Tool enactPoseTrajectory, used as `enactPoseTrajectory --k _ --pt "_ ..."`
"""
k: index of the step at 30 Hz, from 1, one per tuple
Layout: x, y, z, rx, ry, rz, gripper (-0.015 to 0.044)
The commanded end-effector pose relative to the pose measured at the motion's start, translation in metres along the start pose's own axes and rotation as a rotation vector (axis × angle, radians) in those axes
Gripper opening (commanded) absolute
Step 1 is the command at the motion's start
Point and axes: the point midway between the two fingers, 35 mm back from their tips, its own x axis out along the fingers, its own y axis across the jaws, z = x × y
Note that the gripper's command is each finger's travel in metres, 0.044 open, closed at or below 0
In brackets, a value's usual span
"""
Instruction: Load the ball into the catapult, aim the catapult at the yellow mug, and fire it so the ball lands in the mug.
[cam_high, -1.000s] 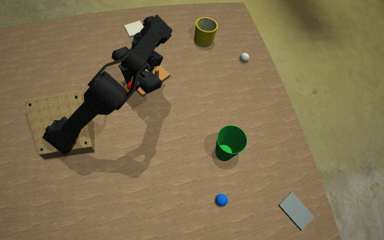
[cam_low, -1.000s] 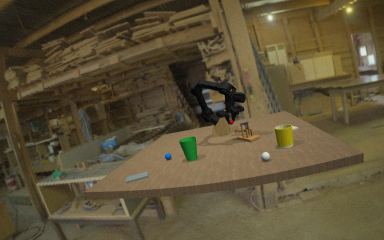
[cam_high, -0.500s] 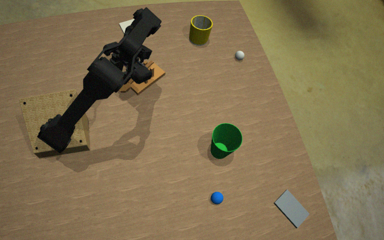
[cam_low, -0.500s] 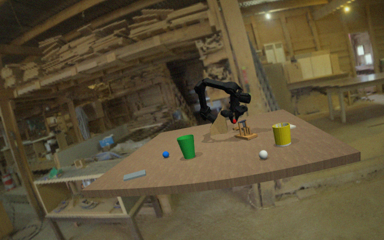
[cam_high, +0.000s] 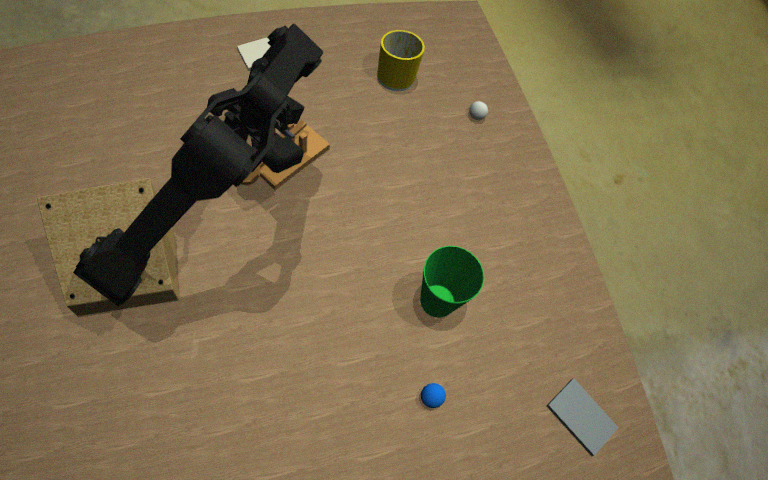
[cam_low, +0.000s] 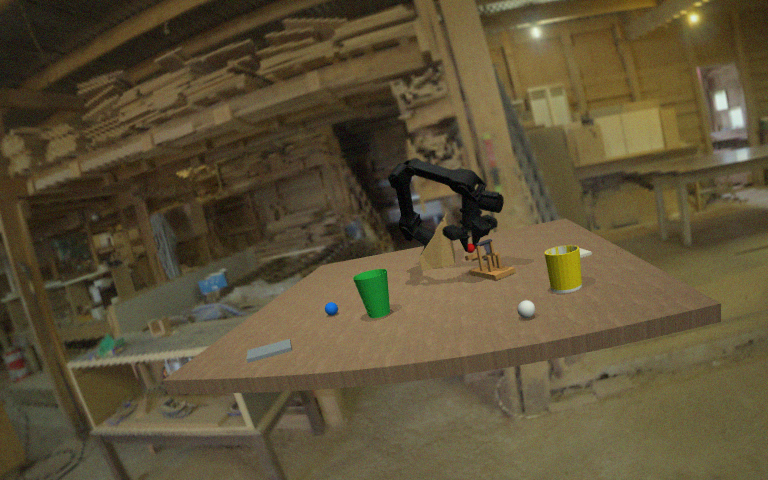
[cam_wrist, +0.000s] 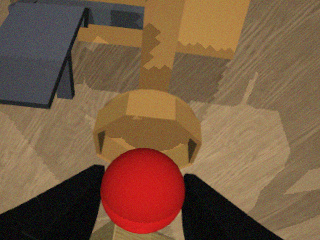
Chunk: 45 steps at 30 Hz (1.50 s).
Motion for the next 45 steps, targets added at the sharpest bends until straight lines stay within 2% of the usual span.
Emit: enactPoseTrajectory --k 1,7,17,22,24,27,28,29,45 --pt "0.008 0.0 0.0 -0.008 0.004 -0.006 0.0" --pt "0.001 0.0 0.0 0.0 0.001 0.0 0.0" --pt "-0.002 0.0 0.0 0.0 -0.003 0.001 0.0263" --pt "-0.078 0.0 -0.03 -0.003 -0.106 0.045 0.0394" --pt "-0.097 0.0 -0.041 -0.007 -0.132 0.058 0.044" --pt "-0.102 0.0 -0.044 -0.008 -0.139 0.062 0.044" --pt "-0.084 0.001 -0.032 -0.012 -0.126 0.046 0.044" --pt "-0.086 0.003 -0.028 -0.014 -0.142 0.051 0.044" --pt "-0.151 0.029 0.101 -0.027 -0.668 0.159 0.044"
